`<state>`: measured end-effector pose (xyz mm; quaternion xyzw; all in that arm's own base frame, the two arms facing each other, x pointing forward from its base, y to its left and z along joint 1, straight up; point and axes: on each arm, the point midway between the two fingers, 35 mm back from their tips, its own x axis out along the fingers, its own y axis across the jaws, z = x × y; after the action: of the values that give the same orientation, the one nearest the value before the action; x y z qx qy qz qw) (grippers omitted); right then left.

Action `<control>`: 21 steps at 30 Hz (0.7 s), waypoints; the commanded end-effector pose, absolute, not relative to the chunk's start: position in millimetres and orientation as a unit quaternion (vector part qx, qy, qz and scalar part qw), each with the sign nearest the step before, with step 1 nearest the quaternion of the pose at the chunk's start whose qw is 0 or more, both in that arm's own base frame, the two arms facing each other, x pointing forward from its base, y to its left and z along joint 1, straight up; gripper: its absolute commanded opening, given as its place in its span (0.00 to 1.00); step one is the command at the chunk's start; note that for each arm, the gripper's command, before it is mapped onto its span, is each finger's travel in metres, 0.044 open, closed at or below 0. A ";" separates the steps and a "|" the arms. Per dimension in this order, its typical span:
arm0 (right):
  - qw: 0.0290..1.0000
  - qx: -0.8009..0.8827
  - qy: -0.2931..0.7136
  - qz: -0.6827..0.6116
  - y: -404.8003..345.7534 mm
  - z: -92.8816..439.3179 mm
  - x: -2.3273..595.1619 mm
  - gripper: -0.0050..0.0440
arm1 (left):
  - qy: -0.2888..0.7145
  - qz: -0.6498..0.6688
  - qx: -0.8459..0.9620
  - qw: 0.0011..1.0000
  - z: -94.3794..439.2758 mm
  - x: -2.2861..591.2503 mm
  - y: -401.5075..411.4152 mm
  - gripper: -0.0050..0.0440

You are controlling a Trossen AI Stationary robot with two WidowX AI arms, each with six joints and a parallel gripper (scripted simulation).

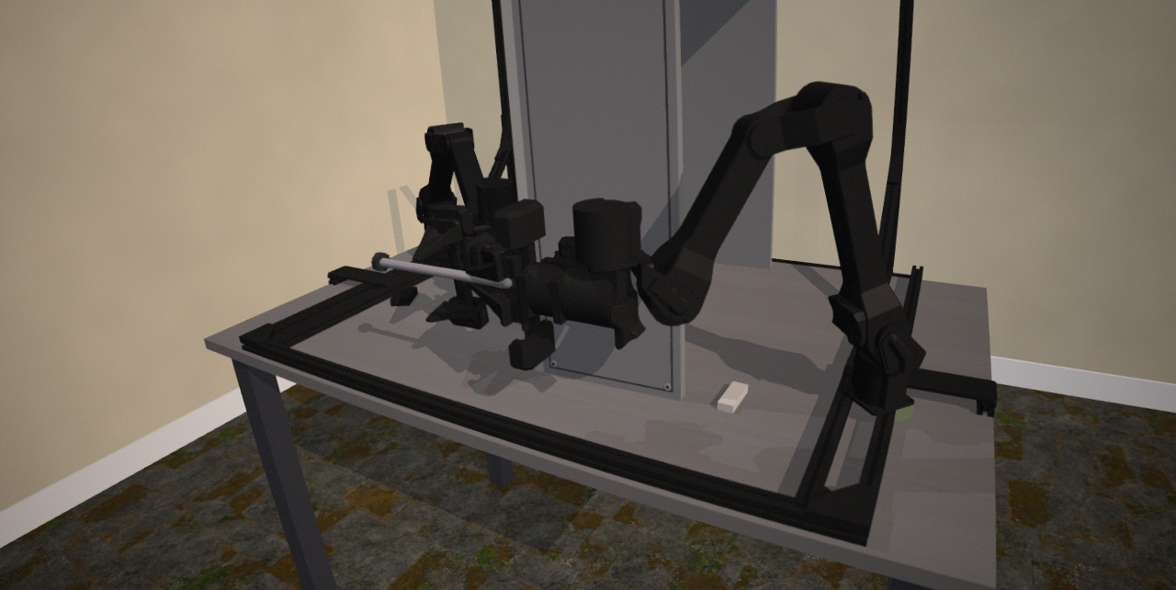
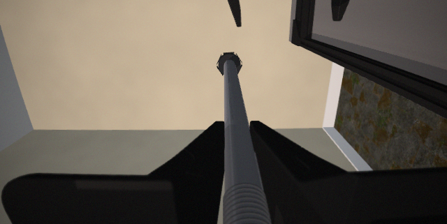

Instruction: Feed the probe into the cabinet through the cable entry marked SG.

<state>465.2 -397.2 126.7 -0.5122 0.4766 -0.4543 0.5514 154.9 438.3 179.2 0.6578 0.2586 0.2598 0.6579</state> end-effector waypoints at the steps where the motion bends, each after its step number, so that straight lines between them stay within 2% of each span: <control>1: 0.555 -0.520 0.484 -0.433 -393.1 116.8 465.3 1.00 | 0.260 0.260 0.658 0.658 178.5 154.8 438.9 0.10; 10: 0.540 -0.512 0.514 -0.427 -407.0 102.1 433.2 1.00 | 0.260 0.260 0.658 0.658 178.5 154.8 438.9 0.10; 21: 0.574 -0.487 0.496 -0.434 -437.7 97.4 413.4 1.00 | 0.260 0.260 0.658 0.658 178.5 154.8 438.9 0.10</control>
<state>415.8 -433.9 95.4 -0.4940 0.5056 -0.4320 0.5601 154.9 438.3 179.1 0.6578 0.2586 0.2598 0.6580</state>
